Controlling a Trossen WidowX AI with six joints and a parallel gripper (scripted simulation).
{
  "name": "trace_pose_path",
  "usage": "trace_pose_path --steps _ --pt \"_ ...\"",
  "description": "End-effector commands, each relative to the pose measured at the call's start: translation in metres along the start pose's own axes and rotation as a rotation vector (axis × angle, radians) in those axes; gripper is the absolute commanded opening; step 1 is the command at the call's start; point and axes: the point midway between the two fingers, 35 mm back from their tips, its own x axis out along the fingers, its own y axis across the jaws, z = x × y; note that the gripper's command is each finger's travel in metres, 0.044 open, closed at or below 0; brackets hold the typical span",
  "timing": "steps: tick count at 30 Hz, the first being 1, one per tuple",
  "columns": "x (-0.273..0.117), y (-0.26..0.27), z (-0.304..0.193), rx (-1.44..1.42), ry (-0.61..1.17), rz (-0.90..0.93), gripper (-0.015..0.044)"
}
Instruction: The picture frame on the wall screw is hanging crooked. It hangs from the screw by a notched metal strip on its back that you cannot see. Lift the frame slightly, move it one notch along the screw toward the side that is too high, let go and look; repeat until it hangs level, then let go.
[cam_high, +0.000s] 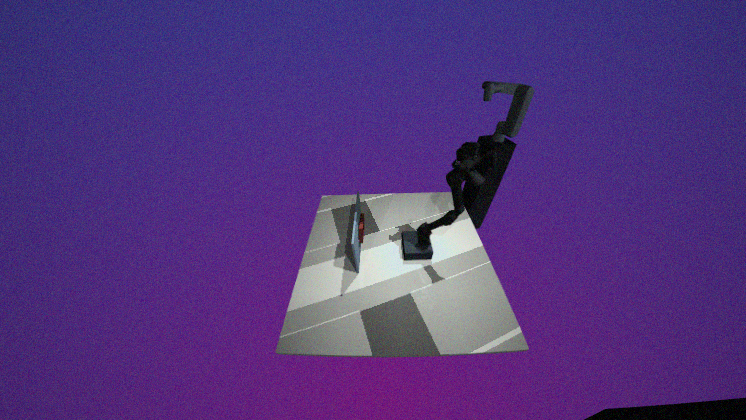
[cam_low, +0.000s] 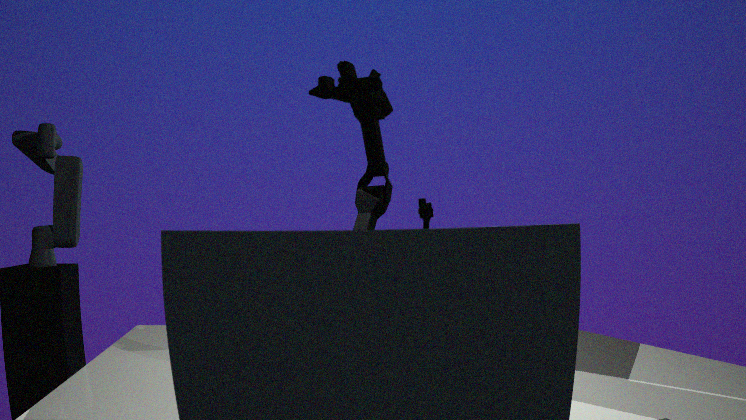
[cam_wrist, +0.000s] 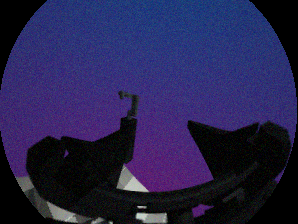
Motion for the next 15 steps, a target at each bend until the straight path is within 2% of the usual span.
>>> trace_pose_path --steps 1,5,6,11,15 --pt "0.0 0.0 0.001 0.006 -0.006 -0.005 0.0374" --pt "-0.005 0.004 0.017 0.125 -0.142 -0.084 0.0269" --pt "-0.008 0.007 0.021 0.161 -0.188 -0.097 0.026" --pt "-0.023 0.028 0.042 0.335 -0.435 -0.092 0.026" --pt "-0.04 0.056 0.053 0.468 -0.63 0.006 0.026"
